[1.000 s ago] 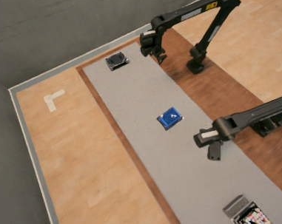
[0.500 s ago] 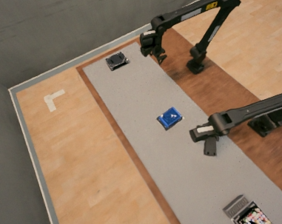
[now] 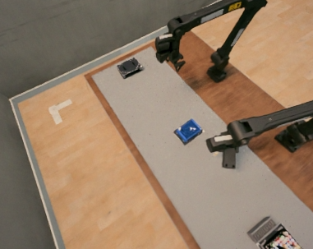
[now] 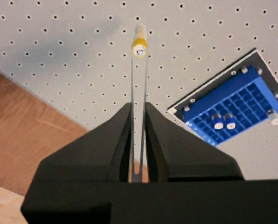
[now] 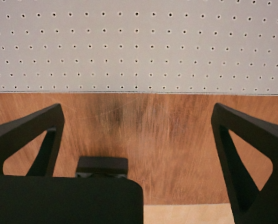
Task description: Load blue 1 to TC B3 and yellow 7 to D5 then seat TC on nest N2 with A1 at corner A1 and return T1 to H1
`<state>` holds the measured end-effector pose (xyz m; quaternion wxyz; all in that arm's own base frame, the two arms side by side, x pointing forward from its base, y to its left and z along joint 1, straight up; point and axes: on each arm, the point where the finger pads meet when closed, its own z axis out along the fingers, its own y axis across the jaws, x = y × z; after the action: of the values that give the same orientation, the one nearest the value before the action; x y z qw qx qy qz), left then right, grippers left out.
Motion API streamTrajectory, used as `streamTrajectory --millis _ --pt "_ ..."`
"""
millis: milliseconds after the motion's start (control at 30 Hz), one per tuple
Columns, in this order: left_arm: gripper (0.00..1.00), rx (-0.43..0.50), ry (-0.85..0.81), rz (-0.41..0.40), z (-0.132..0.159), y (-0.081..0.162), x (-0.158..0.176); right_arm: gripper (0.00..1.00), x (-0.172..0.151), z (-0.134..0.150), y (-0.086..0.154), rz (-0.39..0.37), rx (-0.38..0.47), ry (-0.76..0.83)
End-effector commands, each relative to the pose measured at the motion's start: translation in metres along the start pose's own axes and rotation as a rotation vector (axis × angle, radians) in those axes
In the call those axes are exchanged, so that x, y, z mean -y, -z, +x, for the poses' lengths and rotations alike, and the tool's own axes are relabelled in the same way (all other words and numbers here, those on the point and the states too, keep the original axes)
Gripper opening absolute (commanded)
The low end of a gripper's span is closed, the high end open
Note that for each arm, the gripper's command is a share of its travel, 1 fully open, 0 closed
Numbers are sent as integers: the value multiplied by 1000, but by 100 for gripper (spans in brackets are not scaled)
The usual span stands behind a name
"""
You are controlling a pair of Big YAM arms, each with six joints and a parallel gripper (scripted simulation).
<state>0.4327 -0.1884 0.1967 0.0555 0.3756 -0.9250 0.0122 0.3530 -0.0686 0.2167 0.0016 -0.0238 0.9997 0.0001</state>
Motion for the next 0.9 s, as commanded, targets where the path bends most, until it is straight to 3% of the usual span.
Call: streamTrajectory --millis 0,867 --pt "9 28 -4 61 0 20 28 100 1 -8 12 8 32 -13" --pt "9 15 -2 43 31 17 52 100 1 -8 12 8 32 -13"
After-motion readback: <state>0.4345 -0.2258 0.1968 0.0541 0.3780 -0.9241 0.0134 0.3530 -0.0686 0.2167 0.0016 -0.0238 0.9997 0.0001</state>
